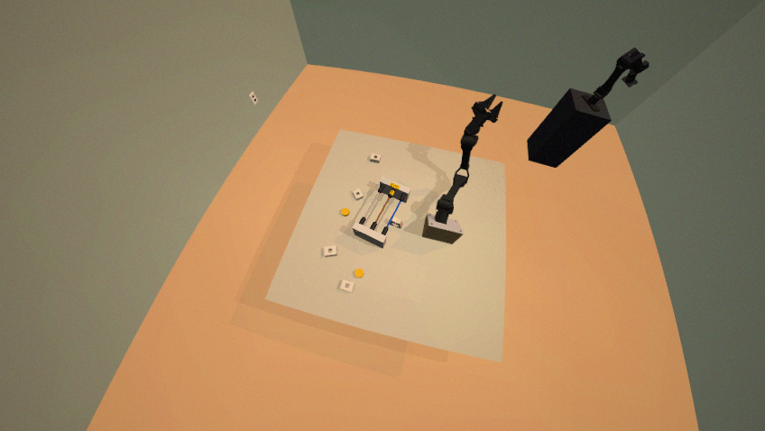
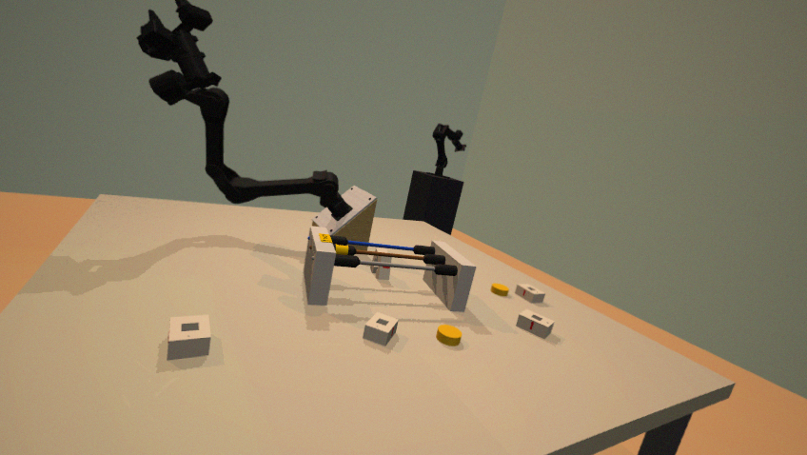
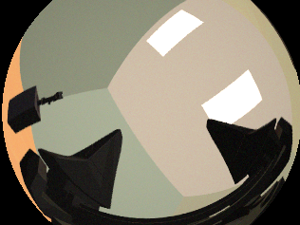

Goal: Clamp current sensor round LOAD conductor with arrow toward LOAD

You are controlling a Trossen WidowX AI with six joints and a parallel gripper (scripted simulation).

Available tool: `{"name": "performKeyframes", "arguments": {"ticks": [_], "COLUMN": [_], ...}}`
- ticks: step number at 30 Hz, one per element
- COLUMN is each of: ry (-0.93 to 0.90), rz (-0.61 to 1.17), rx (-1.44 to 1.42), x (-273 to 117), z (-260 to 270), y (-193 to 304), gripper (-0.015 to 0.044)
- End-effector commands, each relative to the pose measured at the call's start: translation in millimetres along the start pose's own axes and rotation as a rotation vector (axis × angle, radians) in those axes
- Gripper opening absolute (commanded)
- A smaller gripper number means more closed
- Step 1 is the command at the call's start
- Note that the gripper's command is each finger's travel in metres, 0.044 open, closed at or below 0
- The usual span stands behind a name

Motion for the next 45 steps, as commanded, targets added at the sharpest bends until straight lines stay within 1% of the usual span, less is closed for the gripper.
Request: {"name": "performKeyframes", "arguments": {"ticks": [1,5,10,15,21,28,36,38,42,43,45], "ry": [0.177,0.377,0.632,0.895,1.225,1.631,2.114,2.155,2.169,2.209,2.355], "rz": [0.000,0.010,0.034,0.072,0.139,0.250,0.419,0.435,0.431,0.418,0.378], "rx": [-0.133,-0.301,-0.512,-0.717,-0.943,-1.155,-1.279,-1.282,-1.266,-1.221,-1.061], "x": [-1,-11,-37,-76,-135,-215,-308,-316,-317,-321,-337], "z": [-41,-84,-135,-177,-212,-226,-206,-203,-204,-207,-216], "y": [16,27,31,26,12,-9,-26,-27,-27,-26,-22], "gripper": [0.0440,0.0440,0.0440,0.0440,0.0440,0.0440,0.0440,0.0440,0.0440,0.0440,0.0440]}}
Point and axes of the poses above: the point midway between the two fingers, 35 mm back from their tips, its own x axis out along the fingers, its own z axis across the jaws, y = z × x, the point moved 9 cm from there along -x, back along the fingers, and after that the axes turned 1 degree about x, right-handed, at the moved point
